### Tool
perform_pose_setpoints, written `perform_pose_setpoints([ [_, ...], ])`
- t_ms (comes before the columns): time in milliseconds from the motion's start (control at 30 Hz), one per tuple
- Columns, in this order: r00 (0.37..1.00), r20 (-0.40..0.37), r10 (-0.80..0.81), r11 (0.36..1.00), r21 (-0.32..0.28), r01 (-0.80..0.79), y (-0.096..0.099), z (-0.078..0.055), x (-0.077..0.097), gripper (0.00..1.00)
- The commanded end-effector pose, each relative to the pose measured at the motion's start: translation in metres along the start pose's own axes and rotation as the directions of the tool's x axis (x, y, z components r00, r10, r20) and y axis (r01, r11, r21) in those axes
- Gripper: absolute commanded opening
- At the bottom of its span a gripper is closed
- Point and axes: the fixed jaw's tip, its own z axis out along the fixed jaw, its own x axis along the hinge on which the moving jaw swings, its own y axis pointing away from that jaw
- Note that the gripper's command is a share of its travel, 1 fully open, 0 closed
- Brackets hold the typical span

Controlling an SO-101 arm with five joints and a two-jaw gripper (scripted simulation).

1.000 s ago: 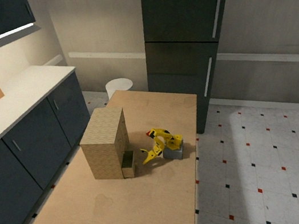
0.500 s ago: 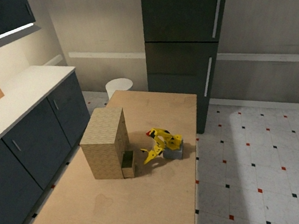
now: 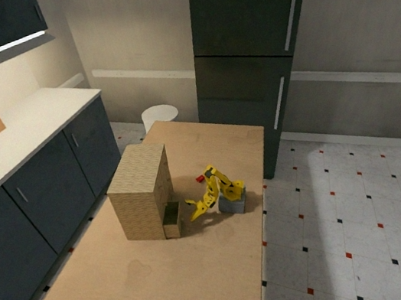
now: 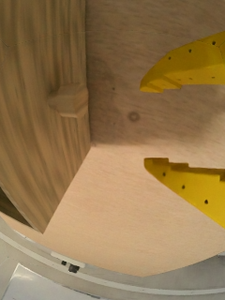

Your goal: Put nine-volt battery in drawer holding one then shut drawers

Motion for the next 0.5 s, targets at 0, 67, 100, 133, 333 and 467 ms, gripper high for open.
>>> perform_pose_setpoints([
  [0,0.999,-0.030,-0.042,0.999,0.021,0.043,0.0031,0.0000,-0.0011,0.21],
  [67,0.997,-0.041,-0.063,0.998,0.029,0.064,0.0042,0.0001,-0.0023,0.21],
  [100,0.996,-0.046,-0.073,0.997,0.034,0.075,0.0048,0.0000,-0.0029,0.21],
  [133,0.995,-0.051,-0.084,0.996,0.038,0.086,0.0053,-0.0001,-0.0035,0.21],
  [333,0.986,-0.086,-0.145,0.987,0.060,0.151,0.0085,-0.0019,-0.0071,0.21],
  [467,0.981,-0.098,-0.165,0.983,0.066,0.172,0.0095,-0.0029,-0.0082,0.21],
])
